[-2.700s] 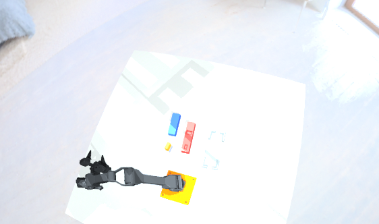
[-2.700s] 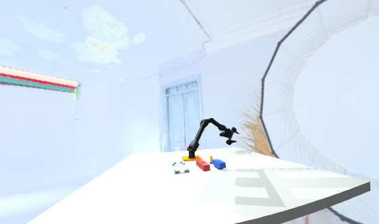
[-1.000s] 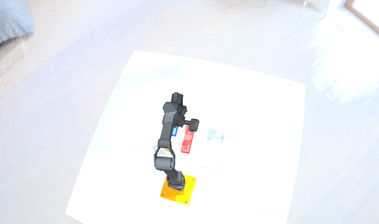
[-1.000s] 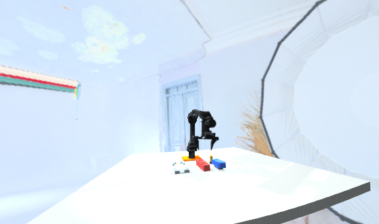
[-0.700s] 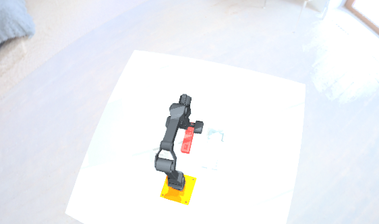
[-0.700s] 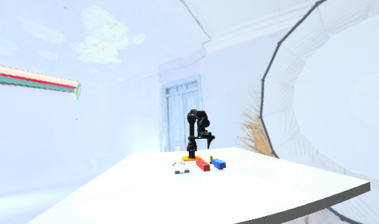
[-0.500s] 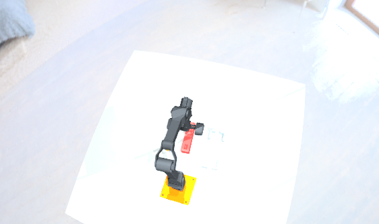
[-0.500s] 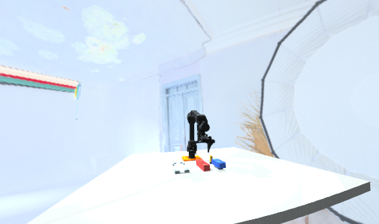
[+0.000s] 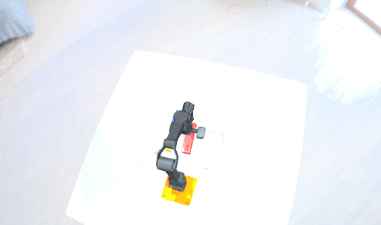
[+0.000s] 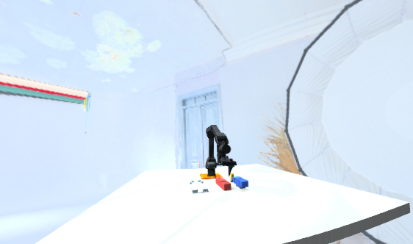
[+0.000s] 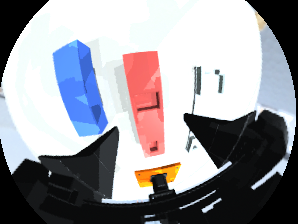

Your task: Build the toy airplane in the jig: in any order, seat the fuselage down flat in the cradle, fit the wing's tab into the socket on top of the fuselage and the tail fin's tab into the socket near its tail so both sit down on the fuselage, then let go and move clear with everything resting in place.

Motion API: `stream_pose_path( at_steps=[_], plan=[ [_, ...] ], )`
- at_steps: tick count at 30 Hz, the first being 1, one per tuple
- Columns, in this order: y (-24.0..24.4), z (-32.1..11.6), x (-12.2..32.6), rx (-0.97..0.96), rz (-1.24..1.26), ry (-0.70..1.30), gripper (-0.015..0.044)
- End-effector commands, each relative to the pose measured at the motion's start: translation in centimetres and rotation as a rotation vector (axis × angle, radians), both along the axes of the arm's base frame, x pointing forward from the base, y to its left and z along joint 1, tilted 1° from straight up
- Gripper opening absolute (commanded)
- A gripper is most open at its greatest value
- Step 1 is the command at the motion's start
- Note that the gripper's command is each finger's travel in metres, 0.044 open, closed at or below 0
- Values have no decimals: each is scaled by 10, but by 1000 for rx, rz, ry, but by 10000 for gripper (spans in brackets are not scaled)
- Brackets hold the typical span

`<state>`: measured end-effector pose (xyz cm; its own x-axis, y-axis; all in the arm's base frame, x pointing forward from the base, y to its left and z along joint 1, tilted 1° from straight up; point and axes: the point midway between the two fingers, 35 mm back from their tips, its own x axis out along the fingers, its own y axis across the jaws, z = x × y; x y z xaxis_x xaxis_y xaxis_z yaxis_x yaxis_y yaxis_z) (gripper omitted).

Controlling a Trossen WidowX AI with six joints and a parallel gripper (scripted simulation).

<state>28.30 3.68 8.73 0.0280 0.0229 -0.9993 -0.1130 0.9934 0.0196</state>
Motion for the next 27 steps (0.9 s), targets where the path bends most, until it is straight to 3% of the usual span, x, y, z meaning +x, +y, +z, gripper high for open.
stream_pose_path(
  at_steps=[1,27],
  plan=[
    [1,-7,-1,3,4,5,440],
    [2,-49,-1,3,4,6,440]
  ],
)
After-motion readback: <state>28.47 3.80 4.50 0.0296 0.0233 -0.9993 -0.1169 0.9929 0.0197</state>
